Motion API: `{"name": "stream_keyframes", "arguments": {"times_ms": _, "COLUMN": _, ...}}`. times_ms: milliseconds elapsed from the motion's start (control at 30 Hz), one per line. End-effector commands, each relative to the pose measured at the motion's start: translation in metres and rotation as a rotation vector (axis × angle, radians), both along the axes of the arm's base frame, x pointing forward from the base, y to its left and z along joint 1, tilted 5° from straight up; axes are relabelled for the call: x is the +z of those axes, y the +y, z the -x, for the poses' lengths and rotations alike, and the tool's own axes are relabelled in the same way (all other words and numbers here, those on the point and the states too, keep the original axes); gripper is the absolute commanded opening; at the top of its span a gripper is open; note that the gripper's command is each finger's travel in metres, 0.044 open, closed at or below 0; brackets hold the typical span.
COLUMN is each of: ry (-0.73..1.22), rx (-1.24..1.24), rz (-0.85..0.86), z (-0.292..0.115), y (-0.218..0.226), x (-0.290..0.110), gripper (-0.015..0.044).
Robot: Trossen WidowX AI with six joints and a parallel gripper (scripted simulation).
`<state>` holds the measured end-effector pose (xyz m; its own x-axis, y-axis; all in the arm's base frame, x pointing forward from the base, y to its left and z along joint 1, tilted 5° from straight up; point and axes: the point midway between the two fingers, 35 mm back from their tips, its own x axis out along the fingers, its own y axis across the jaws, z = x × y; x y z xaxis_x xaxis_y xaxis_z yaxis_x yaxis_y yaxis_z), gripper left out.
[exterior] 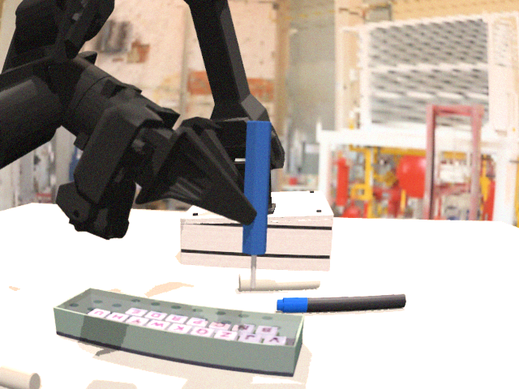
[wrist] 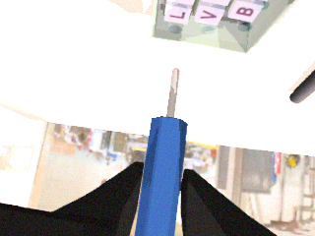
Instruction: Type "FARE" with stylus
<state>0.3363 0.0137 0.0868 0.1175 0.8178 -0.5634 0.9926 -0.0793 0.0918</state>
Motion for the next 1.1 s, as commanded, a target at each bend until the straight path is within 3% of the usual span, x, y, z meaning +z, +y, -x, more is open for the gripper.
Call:
{"name": "stream_keyframes", "arguments": {"times_ms": 0, "ry": 0.004, "rx": -0.006, "rz": -0.008, "z": -0.003, "y": 0.0, "x": -0.009, "gripper": 0.0}}
{"name": "stream_keyframes", "arguments": {"times_ms": 133, "ry": 0.004, "rx": -0.006, "rz": -0.008, "z": -0.003, "y": -0.002, "x": -0.03, "gripper": 0.0}}
{"name": "stream_keyframes", "arguments": {"times_ms": 333, "ry": 0.004, "rx": -0.006, "rz": -0.008, "z": -0.003, "y": -0.002, "x": -0.031, "gripper": 0.0}}
{"name": "stream_keyframes", "arguments": {"times_ms": 433, "ry": 0.004, "rx": -0.006, "rz": -0.008, "z": -0.005, "y": -0.002, "x": -0.033, "gripper": 0.0079}}
{"name": "stream_keyframes", "arguments": {"times_ms": 1067, "ry": 0.004, "rx": -0.006, "rz": -0.008, "z": -0.007, "y": -0.003, "x": -0.043, "gripper": 0.0081}}
